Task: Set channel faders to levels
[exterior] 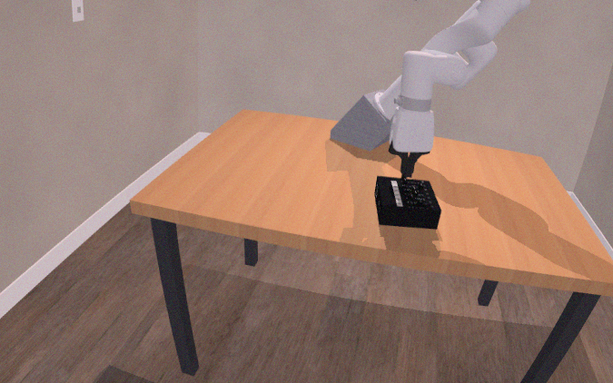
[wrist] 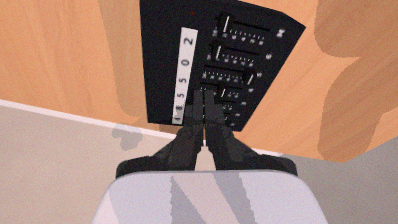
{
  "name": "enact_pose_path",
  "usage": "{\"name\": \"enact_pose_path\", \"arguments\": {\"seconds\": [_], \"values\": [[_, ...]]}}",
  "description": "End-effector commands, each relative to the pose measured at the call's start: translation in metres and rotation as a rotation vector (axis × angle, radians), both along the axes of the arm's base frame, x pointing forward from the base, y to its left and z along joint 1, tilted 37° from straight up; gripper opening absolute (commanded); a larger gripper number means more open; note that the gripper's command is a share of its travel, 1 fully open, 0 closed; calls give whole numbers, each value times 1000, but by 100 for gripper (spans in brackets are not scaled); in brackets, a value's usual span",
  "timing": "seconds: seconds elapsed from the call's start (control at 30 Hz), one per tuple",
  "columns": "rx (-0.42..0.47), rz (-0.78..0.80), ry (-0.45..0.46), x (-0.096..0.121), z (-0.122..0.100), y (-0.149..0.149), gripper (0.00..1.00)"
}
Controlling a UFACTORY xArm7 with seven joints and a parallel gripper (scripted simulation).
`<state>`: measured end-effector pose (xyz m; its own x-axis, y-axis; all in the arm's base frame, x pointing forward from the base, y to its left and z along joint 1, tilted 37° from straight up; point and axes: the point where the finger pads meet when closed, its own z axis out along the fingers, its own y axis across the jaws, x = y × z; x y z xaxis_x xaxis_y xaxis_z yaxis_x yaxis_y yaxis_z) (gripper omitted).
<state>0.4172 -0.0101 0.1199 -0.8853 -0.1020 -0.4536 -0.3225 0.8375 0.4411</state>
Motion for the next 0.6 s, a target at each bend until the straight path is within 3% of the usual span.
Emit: {"name": "enact_pose_path", "arguments": {"seconds": [0.0, 0.3, 0.37, 0.4, 0.57], "values": [[82, -221, 151, -14, -10, -9, 0], [217, -521, 341, -29, -20, -14, 0], [217, -521, 341, -29, -20, -14, 0], [260, -618, 403, -29, -20, -15, 0], [327, -765, 497, -32, -22, -15, 0]]}}
